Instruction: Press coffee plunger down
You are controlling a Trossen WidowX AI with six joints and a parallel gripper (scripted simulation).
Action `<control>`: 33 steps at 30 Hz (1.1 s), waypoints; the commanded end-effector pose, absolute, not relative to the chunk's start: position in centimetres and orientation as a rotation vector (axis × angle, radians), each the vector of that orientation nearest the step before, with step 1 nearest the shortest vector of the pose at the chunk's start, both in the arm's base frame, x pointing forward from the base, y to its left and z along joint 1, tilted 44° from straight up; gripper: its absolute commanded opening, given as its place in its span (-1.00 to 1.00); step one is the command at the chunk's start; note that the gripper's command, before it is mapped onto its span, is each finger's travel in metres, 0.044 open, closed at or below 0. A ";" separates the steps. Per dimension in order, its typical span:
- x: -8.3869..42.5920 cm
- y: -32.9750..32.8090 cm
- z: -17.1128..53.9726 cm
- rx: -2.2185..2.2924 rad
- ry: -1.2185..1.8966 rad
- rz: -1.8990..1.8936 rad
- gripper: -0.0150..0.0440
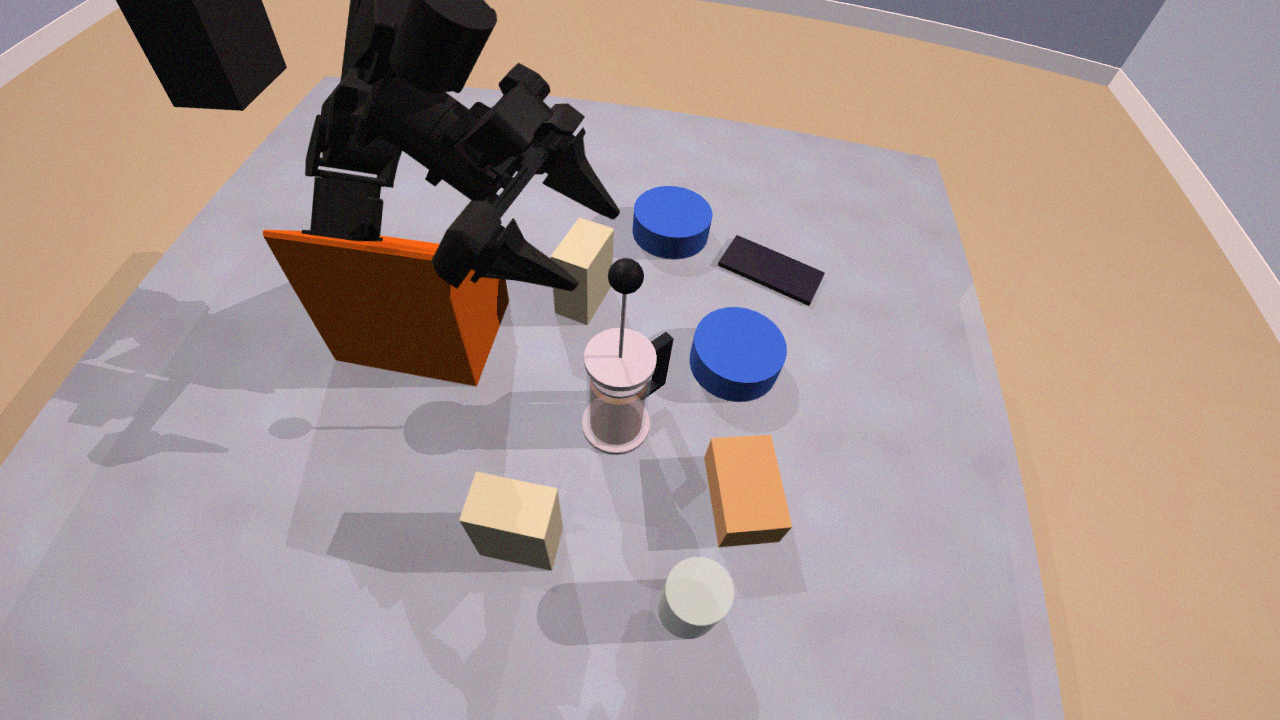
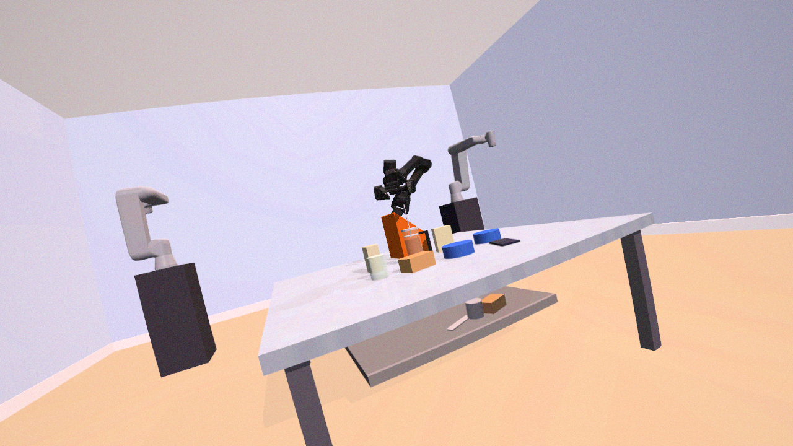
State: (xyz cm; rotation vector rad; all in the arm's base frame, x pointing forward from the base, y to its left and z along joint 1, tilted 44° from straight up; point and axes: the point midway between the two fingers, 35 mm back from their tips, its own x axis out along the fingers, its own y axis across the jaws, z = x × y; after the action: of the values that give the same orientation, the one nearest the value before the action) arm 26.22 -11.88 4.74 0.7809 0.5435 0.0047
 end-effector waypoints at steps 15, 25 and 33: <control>28.5 -11.3 3.4 0.783 0.546 0.003 1.00; 29.5 -10.9 2.9 0.785 0.542 0.004 0.91; 29.5 -10.9 2.9 0.785 0.542 0.004 0.20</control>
State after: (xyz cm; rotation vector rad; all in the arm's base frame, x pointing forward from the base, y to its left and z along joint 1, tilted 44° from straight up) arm 29.49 -10.89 2.88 0.7832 0.5430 0.0078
